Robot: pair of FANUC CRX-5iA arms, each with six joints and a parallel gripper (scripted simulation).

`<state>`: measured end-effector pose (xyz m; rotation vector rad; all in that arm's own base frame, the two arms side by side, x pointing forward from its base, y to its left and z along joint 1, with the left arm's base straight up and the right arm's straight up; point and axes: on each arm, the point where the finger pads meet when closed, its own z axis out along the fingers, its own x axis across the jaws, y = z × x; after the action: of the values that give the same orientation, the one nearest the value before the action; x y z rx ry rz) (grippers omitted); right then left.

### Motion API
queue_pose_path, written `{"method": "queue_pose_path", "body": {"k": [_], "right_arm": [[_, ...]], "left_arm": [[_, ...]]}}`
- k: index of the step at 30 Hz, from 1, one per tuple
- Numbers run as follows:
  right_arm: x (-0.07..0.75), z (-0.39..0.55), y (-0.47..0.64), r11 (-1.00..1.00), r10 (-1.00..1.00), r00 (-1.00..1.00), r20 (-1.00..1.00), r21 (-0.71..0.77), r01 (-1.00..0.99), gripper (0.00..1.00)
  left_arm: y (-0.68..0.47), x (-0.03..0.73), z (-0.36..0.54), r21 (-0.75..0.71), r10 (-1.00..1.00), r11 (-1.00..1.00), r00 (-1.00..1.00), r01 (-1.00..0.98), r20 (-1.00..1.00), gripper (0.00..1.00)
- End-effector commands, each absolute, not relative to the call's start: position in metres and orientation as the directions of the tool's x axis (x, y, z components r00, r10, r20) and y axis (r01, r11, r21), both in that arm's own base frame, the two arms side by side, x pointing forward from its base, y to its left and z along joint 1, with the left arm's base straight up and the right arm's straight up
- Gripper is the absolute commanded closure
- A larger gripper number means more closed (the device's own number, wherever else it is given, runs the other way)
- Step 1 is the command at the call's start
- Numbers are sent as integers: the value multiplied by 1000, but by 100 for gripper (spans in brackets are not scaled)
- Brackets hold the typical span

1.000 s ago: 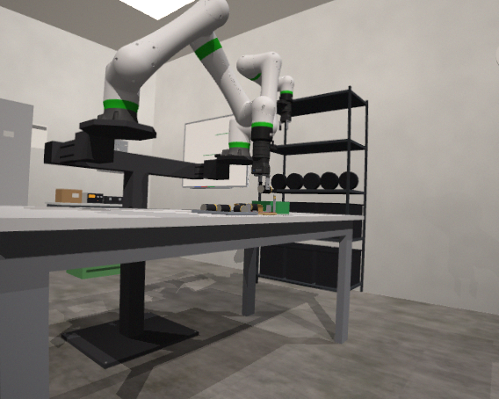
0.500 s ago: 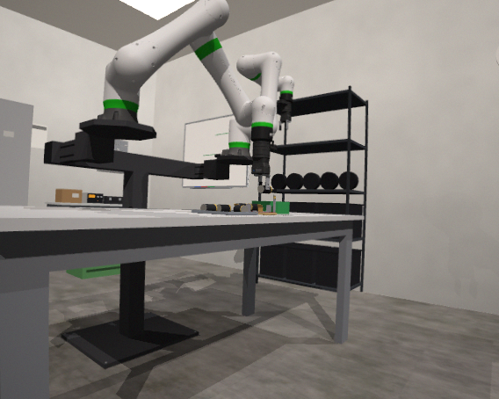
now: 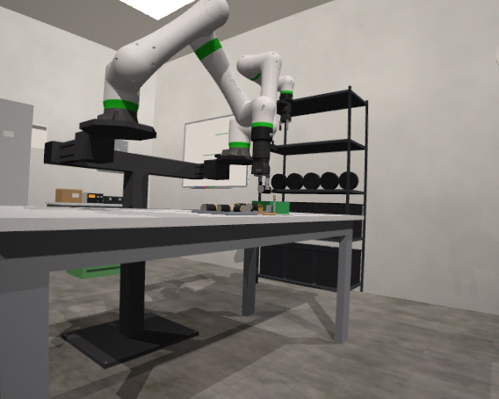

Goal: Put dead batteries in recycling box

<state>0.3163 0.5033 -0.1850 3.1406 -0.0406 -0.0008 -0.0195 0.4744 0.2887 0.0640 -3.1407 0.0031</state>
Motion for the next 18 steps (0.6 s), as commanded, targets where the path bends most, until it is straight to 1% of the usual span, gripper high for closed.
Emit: {"method": "queue_pose_path", "body": {"k": [1, 10, 18], "right_arm": [[317, -187, 504, -1000, -25, 1000, 1, -2, -25, 43], [317, -223, 504, -1000, -25, 1000, 1, -2, -25, 43], [317, -232, 504, -1000, -25, 1000, 1, -2, -25, 43]], "left_arm": [[475, -19, 290, 0, -41, 999, -999, -41, 0, 0], [475, -19, 290, 0, -41, 999, -999, -41, 0, 0], [475, -19, 290, 0, -41, 999, -999, -41, 0, 0]]}}
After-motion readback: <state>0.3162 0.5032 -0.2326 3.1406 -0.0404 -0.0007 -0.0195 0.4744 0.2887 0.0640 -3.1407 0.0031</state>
